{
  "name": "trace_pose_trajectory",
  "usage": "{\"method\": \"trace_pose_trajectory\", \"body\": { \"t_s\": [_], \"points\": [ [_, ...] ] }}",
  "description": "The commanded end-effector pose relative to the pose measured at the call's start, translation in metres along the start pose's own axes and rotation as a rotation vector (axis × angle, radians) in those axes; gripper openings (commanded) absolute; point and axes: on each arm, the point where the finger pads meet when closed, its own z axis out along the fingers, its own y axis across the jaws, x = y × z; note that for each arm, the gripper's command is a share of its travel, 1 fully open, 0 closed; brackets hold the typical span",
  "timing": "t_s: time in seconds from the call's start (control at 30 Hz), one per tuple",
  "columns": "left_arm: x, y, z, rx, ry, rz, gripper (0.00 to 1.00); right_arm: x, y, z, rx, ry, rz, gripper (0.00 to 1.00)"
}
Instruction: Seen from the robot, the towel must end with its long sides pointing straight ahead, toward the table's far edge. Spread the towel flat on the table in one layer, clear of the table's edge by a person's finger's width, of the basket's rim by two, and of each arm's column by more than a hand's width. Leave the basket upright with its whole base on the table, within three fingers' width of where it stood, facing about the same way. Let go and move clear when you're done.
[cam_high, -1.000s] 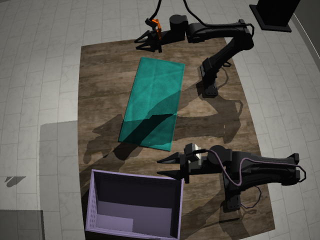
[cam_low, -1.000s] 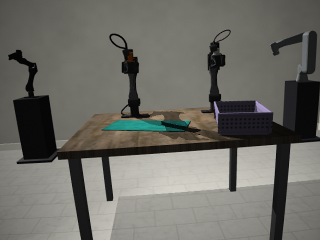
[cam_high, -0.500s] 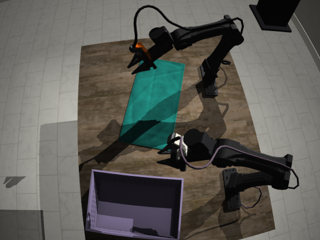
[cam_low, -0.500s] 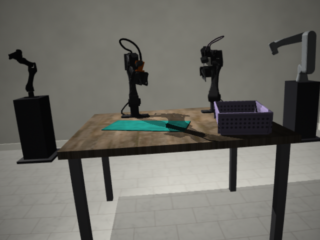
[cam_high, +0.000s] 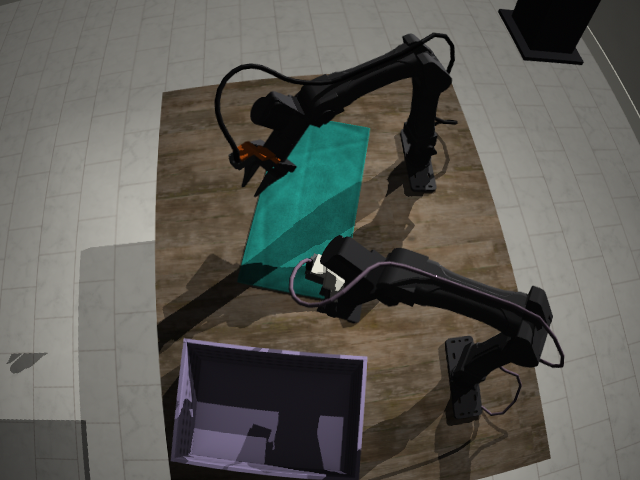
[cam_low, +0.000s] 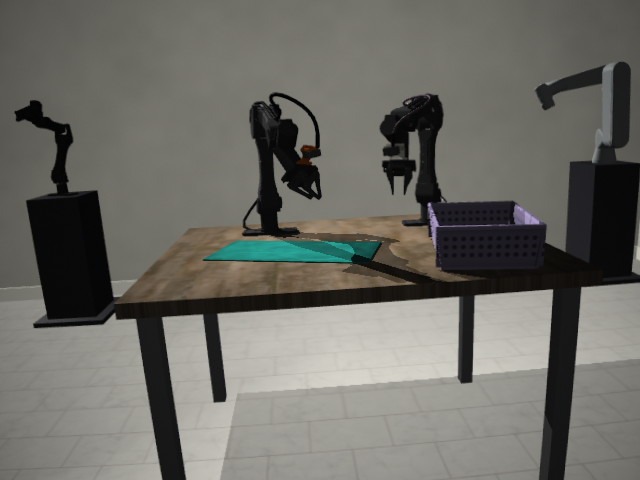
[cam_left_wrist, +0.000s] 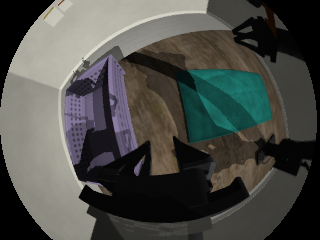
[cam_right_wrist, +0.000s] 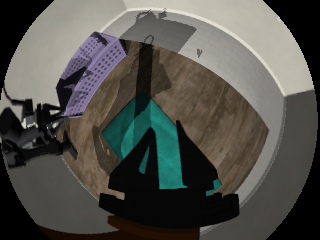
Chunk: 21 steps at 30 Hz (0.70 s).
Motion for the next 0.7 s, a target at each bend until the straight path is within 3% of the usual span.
{"method": "trace_pose_trajectory", "body": {
  "t_s": [0.0, 0.2, 0.27, 0.53, 0.67],
  "points": [
    [0.018, -0.020, 0.016, 0.036, 0.147, -0.005, 0.34, -0.001, 0.019, 0.020, -0.117, 0.086, -0.083, 0.34],
    [0.039, -0.048, 0.052, 0.073, 0.343, 0.013, 0.34, 0.002, 0.037, 0.067, -0.253, 0.206, -0.165, 0.34],
    [0.039, -0.048, 0.052, 0.073, 0.343, 0.013, 0.34, 0.002, 0.037, 0.067, -0.253, 0.206, -0.165, 0.34],
    [0.075, -0.079, 0.101, 0.068, 0.372, 0.016, 0.34, 0.008, 0.062, 0.128, -0.434, 0.366, -0.274, 0.34],
    [0.046, -0.077, 0.088, 0.079, 0.292, -0.009, 0.34, 0.011, 0.074, 0.159, -0.447, 0.387, -0.288, 0.34]
  ]
}}
